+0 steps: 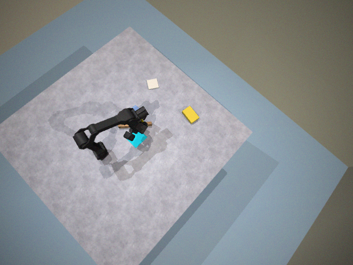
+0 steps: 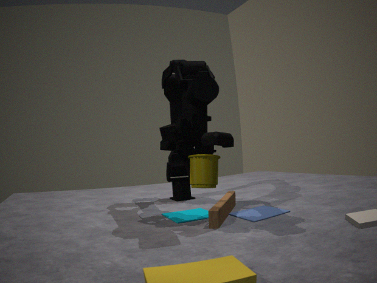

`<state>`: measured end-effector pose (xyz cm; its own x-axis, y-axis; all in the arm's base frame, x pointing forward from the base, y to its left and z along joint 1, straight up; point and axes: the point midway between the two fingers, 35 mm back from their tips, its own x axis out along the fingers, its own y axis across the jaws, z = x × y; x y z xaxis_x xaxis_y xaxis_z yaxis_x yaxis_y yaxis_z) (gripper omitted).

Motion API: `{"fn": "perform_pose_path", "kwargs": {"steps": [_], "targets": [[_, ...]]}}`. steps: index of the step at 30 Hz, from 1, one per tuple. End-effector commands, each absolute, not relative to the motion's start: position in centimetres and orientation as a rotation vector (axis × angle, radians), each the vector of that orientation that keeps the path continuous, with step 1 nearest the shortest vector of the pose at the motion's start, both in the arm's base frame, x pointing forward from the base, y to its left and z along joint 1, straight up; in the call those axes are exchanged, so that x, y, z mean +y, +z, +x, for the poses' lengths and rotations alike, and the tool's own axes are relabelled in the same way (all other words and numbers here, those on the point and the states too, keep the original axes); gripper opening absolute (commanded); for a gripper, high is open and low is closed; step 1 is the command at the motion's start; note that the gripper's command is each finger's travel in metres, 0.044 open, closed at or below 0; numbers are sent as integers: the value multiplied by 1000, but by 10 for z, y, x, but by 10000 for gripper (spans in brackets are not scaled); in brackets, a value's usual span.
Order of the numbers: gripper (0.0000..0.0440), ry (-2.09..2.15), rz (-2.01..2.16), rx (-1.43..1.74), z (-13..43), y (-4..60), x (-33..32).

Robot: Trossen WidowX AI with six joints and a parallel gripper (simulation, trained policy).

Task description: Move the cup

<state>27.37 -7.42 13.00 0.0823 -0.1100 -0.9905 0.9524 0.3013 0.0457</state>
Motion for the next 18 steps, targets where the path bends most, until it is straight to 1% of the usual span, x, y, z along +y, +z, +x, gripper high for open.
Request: {"fn": "perform_pose_path", "kwargs": {"steps": [1, 12, 18], "targets": [[0, -1018, 951, 1178, 268, 122, -80], [1, -1045, 985, 1150, 254, 99, -84], [10, -1061, 999, 1145, 245, 86, -83]]}}
